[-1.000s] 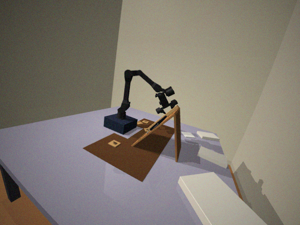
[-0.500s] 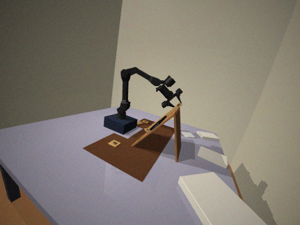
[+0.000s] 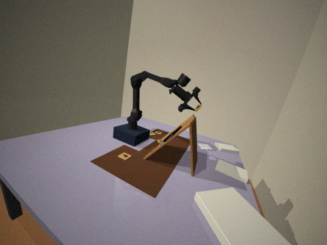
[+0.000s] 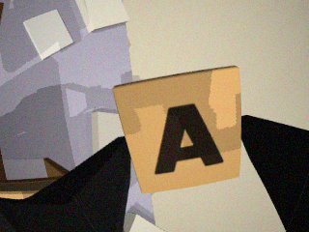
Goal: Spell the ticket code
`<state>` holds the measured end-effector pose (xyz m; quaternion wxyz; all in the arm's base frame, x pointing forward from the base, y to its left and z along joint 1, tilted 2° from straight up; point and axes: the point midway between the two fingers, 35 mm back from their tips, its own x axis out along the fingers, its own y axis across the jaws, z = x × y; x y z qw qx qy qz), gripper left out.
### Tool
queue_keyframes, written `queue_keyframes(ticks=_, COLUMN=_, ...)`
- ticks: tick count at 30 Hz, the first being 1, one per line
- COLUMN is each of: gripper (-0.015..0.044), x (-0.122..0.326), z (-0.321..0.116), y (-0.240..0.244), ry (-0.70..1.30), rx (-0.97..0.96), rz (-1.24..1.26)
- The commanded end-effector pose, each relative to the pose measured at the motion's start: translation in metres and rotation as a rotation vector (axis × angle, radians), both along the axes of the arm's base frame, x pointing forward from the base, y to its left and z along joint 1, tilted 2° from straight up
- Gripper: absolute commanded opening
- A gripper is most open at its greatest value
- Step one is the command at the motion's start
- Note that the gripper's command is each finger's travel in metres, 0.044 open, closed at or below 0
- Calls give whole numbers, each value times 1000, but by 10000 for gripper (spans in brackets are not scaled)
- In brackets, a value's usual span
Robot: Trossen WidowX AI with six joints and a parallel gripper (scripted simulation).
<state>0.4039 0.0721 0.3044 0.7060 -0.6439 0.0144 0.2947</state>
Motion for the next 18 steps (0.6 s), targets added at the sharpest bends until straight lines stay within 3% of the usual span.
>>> queue_keyframes(ticks=1, gripper=0, x=3, z=3, y=-20, ry=12, rx=46, rz=-61)
queue_keyframes(ticks=18, gripper=0, x=2, z=-12, y=-121, ry=116, rx=238, rz=-358)
